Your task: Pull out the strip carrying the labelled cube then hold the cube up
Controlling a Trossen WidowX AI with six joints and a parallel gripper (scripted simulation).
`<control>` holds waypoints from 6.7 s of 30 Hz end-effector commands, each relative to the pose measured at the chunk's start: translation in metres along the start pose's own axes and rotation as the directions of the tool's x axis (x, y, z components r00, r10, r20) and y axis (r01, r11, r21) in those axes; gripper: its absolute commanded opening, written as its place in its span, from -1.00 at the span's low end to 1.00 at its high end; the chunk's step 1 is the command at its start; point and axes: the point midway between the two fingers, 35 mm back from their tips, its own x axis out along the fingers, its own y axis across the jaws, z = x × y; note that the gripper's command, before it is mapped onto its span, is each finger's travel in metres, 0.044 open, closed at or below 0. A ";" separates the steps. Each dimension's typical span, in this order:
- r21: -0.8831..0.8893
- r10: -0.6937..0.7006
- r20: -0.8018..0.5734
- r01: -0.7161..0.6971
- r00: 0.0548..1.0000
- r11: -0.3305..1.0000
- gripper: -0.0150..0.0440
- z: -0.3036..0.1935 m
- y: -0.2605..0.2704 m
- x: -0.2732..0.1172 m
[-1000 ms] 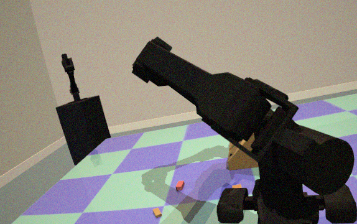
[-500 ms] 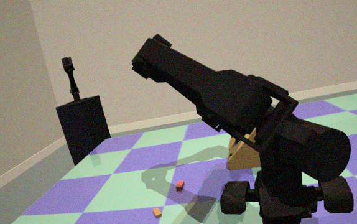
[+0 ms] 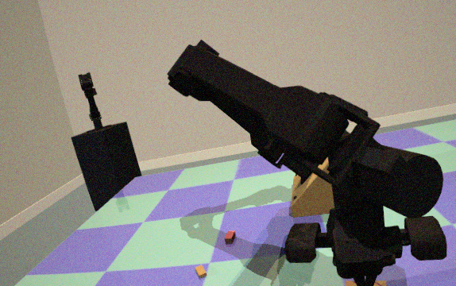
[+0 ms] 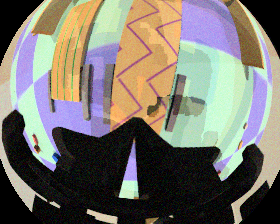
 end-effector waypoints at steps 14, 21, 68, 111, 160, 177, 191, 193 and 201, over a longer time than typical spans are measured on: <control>-0.006 -0.005 -0.024 0.004 1.000 1.000 -0.49 -0.034 -0.003 0.005; -0.007 -0.005 -0.025 0.004 1.000 1.000 -0.49 -0.044 -0.003 0.005; -0.009 -0.004 -0.028 0.003 1.000 1.000 -0.49 -0.113 -0.004 0.003; -0.011 -0.003 -0.029 0.003 1.000 1.000 -0.49 -0.142 -0.004 0.003; 0.005 -0.002 -0.025 0.002 1.000 1.000 1.00 -0.042 -0.006 -0.047; 0.007 -0.002 -0.023 0.003 1.000 1.000 1.00 0.012 -0.007 -0.053; 0.009 -0.002 -0.021 0.002 1.000 1.000 1.00 0.056 -0.005 -0.059; 0.010 -0.002 -0.021 0.002 1.000 1.000 1.00 0.063 -0.004 -0.059; 0.010 -0.002 -0.020 0.002 1.000 1.000 0.73 0.075 -0.003 -0.059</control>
